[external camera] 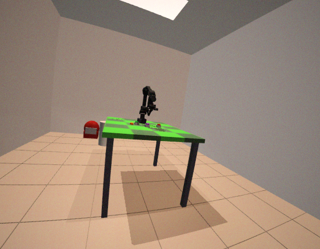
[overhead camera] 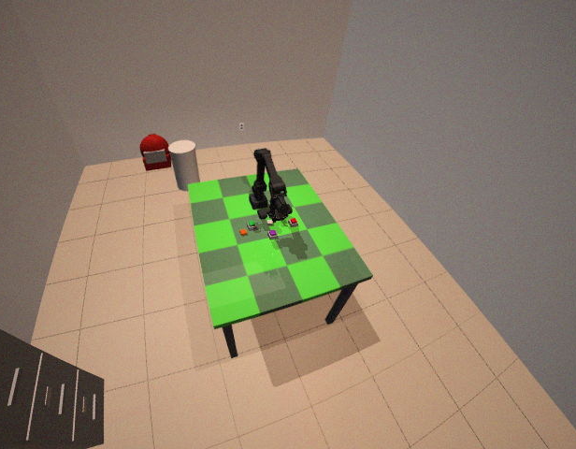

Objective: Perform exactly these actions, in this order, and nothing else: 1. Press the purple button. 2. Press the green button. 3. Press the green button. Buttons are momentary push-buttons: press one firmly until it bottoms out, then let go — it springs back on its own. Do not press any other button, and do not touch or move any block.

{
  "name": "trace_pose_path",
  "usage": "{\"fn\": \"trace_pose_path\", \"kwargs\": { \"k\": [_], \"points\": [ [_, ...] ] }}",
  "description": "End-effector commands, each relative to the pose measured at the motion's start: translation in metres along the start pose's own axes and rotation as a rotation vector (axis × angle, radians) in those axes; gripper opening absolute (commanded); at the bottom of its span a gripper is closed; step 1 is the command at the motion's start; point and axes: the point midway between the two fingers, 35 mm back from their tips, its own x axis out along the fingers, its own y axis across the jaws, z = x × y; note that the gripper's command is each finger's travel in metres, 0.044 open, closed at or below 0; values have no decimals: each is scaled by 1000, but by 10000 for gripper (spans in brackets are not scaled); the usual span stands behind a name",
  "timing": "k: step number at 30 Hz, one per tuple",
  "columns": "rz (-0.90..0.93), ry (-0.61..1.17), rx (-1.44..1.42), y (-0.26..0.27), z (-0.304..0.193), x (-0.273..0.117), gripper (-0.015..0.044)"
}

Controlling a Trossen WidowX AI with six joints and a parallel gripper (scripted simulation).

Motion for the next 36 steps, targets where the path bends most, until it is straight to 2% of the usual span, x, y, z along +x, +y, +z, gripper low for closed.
{"fn": "trace_pose_path", "kwargs": {
  "k": [1,7,11,16,21,36],
  "points": [
    [5,9,3,-8,-8,-4,20],
    [-2,15,3,-75,-68,-6,20],
    [-5,18,3,-99,-107,-4,20],
    [-5,18,3,-100,-109,-1,20],
    [-5,18,3,-100,-110,55,20],
    [-5,18,3,-100,-110,73,20]
  ]
}}
